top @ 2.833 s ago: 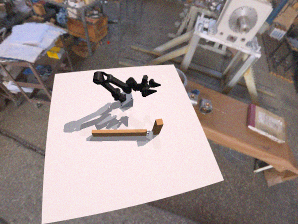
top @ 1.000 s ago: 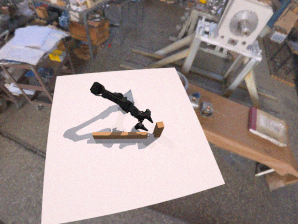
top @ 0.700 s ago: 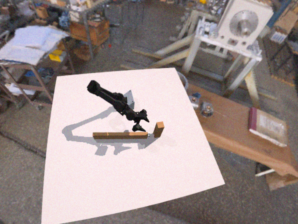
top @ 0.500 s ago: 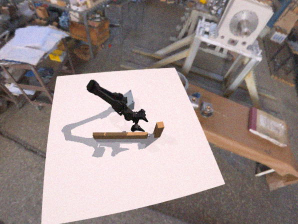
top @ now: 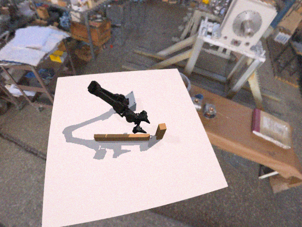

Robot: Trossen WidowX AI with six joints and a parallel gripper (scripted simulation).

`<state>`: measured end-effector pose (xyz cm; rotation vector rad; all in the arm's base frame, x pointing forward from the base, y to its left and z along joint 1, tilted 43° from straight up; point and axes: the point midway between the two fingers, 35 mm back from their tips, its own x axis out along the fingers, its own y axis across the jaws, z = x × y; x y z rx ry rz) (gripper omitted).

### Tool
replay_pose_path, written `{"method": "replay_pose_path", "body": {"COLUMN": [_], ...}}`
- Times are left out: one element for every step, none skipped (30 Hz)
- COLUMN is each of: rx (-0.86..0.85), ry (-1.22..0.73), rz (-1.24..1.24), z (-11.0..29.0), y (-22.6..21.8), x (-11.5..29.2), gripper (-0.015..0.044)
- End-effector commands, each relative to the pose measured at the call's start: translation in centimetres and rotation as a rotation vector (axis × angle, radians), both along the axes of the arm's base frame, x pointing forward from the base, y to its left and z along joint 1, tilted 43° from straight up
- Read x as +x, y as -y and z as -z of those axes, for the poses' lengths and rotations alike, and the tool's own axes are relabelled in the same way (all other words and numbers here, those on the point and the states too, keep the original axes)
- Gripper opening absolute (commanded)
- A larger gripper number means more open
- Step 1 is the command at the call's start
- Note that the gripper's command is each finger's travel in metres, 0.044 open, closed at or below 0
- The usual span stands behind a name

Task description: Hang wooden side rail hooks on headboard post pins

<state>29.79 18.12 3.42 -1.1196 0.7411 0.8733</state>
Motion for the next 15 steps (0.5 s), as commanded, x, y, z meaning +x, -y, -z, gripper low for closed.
{"method": "replay_pose_path", "body": {"rx": [0.026, 0.043, 0.058, 0.073, 0.086, 0.099, 0.112, 0.123, 0.135, 0.146, 0.156, 0.167, 0.179, 0.190, 0.202], "ry": [-0.044, -0.075, -0.104, -0.130, -0.152, -0.172, -0.189, -0.202, -0.212, -0.219, -0.223, -0.223, -0.220, -0.213, -0.203], "rz": [0.114, 0.203, 0.292, 0.381, 0.471, 0.562, 0.652, 0.743, 0.834, 0.925, 1.015, 1.106, 1.196, 1.285, 1.374], "z": [0.0, 0.1, 0.2, 0.2, 0.2, 0.2, 0.2, 0.2, 0.2, 0.2, 0.1, 0.1, 0.0, -0.1, -0.2], "y": [0.0, 0.1, 0.1, 0.2, 0.3, 0.3, 0.4, 0.5, 0.6, 0.7, 0.8, 0.9, 0.9, 1.0, 1.1], "x": [0.3, 0.4, 0.6, 0.7, 0.8, 1.0, 1.1, 1.2, 1.3, 1.4, 1.5, 1.5, 1.6, 1.7, 1.8], "gripper": [0.0440, 0.0440, 0.0440, 0.0440, 0.0440, 0.0440, 0.0440, 0.0440, 0.0440, 0.0440, 0.0440, 0.0440, 0.0440, 0.0440, 0.0440]}}
